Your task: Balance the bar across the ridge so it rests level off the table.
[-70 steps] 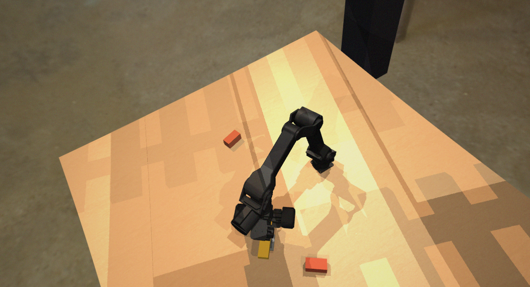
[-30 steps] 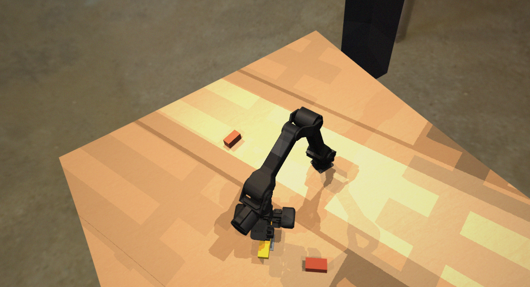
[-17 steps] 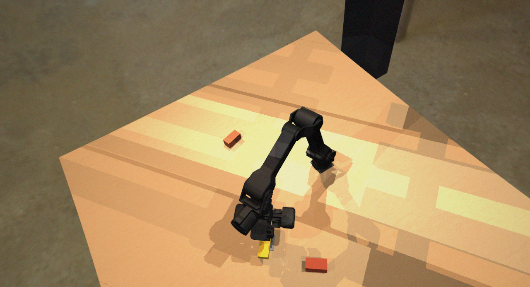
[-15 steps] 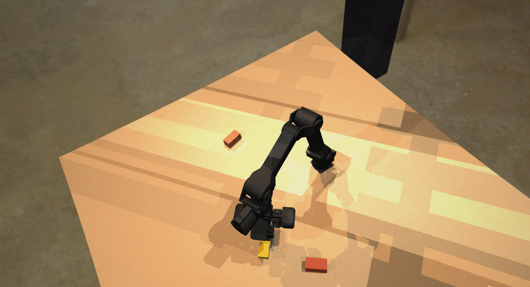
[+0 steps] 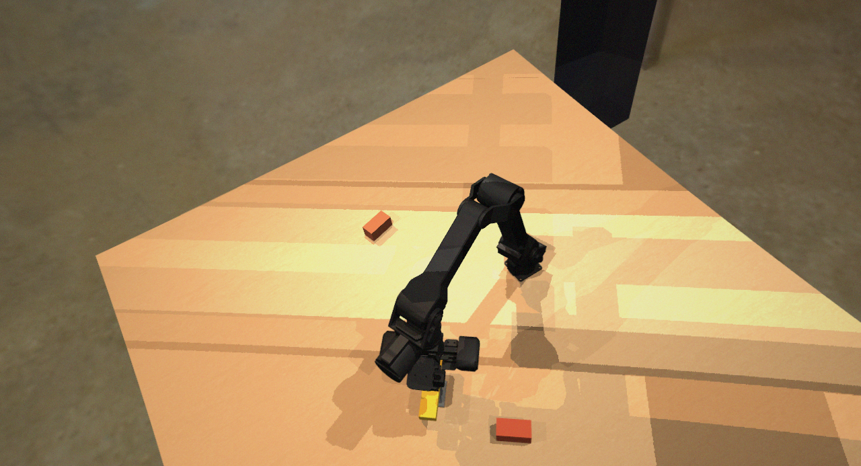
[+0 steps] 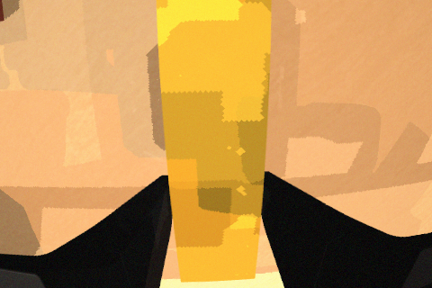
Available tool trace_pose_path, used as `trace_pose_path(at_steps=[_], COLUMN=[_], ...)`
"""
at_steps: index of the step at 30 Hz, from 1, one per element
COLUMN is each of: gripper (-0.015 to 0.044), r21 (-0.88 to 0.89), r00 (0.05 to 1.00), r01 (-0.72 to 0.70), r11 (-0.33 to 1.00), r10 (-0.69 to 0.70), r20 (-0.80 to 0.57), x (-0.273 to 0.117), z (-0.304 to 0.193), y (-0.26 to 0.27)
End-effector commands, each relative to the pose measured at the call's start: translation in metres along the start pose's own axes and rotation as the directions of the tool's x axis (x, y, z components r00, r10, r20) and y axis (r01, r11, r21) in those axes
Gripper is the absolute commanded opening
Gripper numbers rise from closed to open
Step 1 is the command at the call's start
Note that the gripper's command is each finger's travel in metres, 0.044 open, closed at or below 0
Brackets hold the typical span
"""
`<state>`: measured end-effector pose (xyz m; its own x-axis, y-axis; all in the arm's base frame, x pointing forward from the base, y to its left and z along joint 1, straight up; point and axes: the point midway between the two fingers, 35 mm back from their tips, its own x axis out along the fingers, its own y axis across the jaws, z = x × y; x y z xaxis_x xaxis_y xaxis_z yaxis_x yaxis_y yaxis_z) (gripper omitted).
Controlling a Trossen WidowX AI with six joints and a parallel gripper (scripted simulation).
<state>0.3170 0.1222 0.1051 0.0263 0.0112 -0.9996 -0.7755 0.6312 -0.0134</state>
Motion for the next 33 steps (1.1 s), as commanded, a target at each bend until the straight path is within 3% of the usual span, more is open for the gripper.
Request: trace_pose_path(at_steps=[1,33], gripper=[0.0169,0.0185], r21=[0.000,0.000], r00=[1.000,1.000], r01=[0.000,0.000], r11=[1.000,1.000], r10=[0.000,0.000], r20=[0.000,0.000], x=[-0.0001,-0.0001], z=[0.0000,0.0000], y=[0.0000,0.0000])
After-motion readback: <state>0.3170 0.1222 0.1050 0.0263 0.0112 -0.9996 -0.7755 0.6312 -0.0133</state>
